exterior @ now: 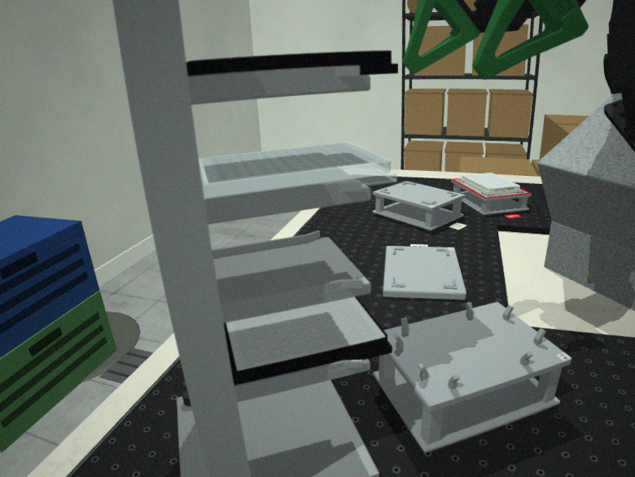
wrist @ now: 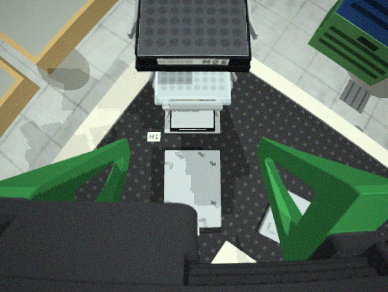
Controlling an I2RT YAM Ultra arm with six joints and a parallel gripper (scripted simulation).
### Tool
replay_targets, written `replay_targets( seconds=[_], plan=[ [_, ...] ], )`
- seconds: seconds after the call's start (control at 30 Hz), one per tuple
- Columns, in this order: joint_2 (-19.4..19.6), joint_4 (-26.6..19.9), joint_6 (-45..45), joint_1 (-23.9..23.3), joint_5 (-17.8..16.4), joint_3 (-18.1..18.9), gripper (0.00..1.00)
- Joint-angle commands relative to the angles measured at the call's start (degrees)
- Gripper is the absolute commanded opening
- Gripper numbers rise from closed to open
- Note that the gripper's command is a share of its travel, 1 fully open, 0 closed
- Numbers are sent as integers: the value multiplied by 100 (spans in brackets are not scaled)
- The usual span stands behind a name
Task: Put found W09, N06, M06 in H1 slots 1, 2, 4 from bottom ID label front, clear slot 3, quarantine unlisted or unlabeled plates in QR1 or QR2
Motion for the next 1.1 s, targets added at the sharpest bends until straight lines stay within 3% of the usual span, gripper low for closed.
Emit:
replay_targets(
  seconds=[0.0,0.43,0.53,0.6,1.07],
  plan=[
    [-95,101,-28,-14,-14,239,100],
    [-95,101,-28,-14,-14,239,100],
    [-234,-10,51,110,79,155,100],
    [-279,-65,64,163,130,-130,100],
    [-657,-184,188,502,451,-452,100]
  ],
)
